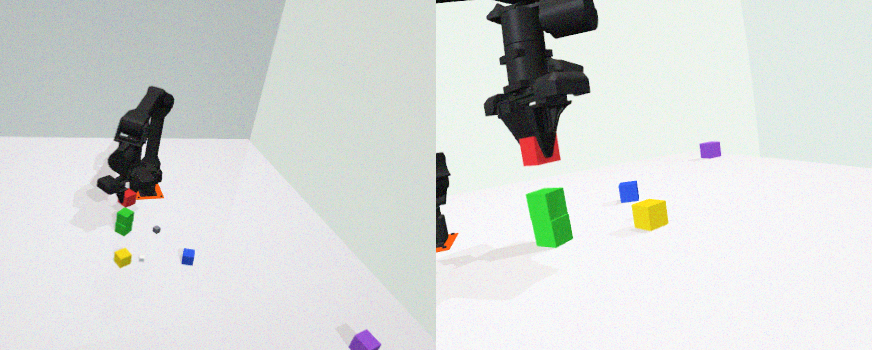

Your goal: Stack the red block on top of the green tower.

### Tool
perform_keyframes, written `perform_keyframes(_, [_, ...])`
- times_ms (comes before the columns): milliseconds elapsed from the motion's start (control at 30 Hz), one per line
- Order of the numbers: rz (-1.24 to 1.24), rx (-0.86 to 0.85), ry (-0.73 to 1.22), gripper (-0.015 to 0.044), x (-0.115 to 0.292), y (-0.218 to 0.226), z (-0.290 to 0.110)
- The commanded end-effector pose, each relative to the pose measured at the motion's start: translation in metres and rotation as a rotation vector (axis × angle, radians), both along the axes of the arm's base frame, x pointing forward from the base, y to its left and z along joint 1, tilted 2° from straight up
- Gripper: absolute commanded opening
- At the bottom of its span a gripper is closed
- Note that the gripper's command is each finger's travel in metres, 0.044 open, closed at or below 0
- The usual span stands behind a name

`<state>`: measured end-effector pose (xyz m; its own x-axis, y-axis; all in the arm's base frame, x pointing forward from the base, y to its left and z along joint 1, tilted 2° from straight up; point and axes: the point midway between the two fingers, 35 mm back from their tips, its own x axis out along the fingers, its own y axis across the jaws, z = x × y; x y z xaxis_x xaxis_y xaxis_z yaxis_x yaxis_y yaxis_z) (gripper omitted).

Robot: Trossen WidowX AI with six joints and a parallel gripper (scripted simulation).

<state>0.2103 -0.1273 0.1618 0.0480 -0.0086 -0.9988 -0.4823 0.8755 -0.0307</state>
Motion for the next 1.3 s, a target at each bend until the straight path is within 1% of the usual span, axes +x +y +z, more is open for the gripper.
perform_keyframes(0, [0.003, 0.007, 0.003, 0.0, -0.001, 0.001, -0.008])
perform_keyframes(167, [0.003, 0.007, 0.003, 0.0, -0.001, 0.0, -0.014])
perform_keyframes(433, [0.003, 0.007, 0.003, 0.0, -0.001, -0.001, -0.038])
perform_keyframes(1267, [0.003, 0.007, 0.003, 0.0, -0.001, -0.001, -0.039])
